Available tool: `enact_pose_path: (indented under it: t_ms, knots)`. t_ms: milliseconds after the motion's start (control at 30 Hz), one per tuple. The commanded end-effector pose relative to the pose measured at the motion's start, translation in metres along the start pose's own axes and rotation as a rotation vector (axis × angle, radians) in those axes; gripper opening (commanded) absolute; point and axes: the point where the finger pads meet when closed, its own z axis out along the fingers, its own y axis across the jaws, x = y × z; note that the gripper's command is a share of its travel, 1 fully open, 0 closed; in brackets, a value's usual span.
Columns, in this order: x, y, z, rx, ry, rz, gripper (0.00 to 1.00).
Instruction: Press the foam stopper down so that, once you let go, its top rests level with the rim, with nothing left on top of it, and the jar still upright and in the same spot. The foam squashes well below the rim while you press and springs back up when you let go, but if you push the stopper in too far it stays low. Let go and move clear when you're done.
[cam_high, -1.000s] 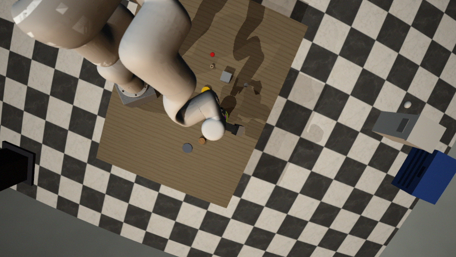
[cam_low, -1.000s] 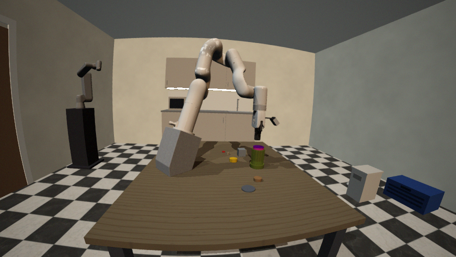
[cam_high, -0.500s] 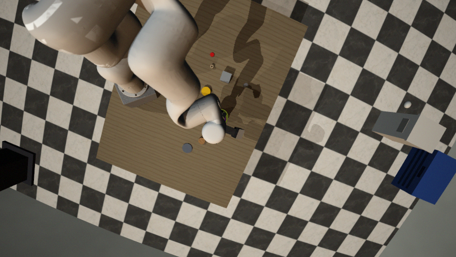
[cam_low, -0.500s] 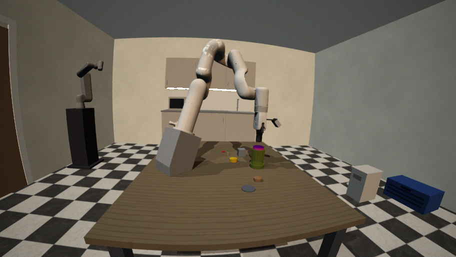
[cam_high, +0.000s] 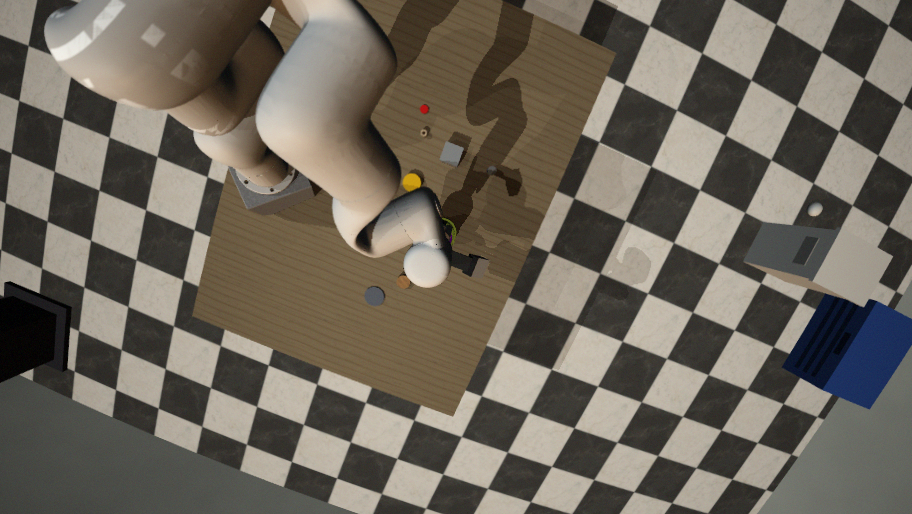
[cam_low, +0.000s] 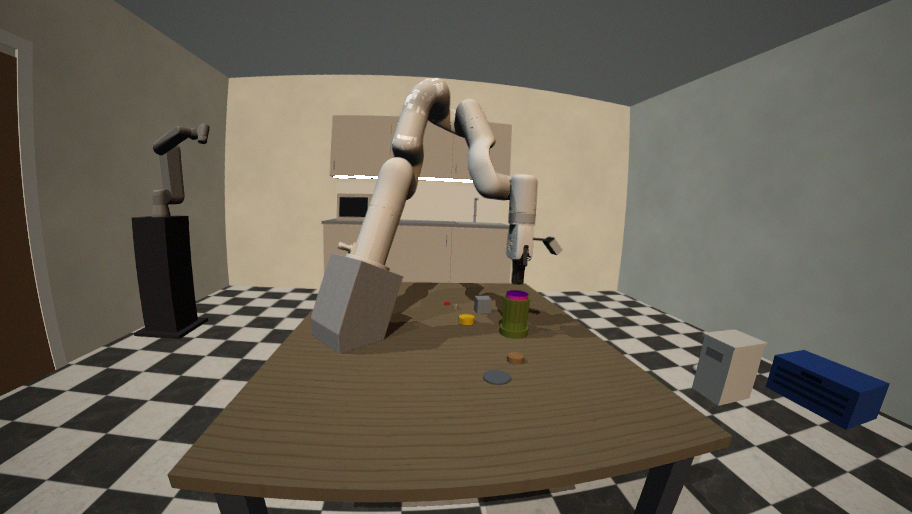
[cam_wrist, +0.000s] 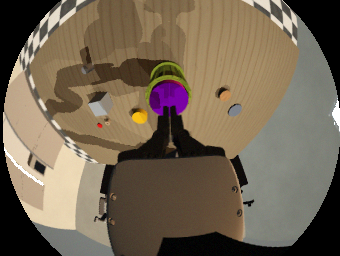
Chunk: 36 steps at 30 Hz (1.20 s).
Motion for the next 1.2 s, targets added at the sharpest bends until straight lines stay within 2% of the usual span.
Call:
enact_pose_path:
  t_ms: [0, 633, 1167]
  knots:
    - [0.001, 0.0, -0.001, -0.001, 0.003, 0.0, 0.0]
    - [0.004, 0.0, -0.002, -0.001, 0.003, 0.0, 0.0]
    - [0.004, 0.0, 0.026, -0.001, 0.003, 0.0, 0.0]
